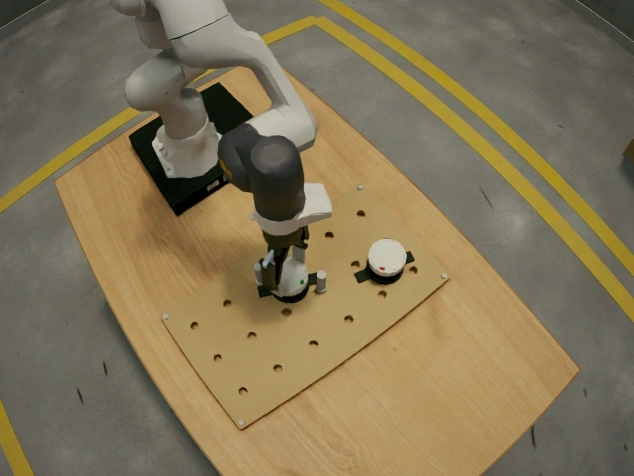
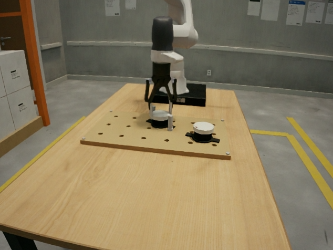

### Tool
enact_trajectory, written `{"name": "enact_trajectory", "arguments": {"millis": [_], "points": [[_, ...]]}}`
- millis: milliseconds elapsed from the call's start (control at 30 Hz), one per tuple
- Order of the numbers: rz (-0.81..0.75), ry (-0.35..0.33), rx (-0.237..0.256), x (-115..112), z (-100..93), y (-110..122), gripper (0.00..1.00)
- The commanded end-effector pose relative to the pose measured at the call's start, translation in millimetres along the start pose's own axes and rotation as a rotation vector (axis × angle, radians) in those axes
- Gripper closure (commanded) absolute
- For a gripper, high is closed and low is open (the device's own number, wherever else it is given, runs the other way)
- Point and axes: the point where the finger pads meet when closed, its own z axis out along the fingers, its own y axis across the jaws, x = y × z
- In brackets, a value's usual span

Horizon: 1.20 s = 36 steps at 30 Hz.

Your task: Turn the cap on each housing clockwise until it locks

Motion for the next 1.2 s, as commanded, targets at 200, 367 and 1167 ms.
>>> {"name": "enact_trajectory", "arguments": {"millis": [200,367,1167], "points": [[-0.034,-0.002,0.003,-0.9,1.5,-1.7,0.90],[-0.134,-0.002,0.003,-0.9,1.5,-1.7,0.90],[-0.426,-0.001,0.003,-0.9,1.5,-1.6,0.90]]}}
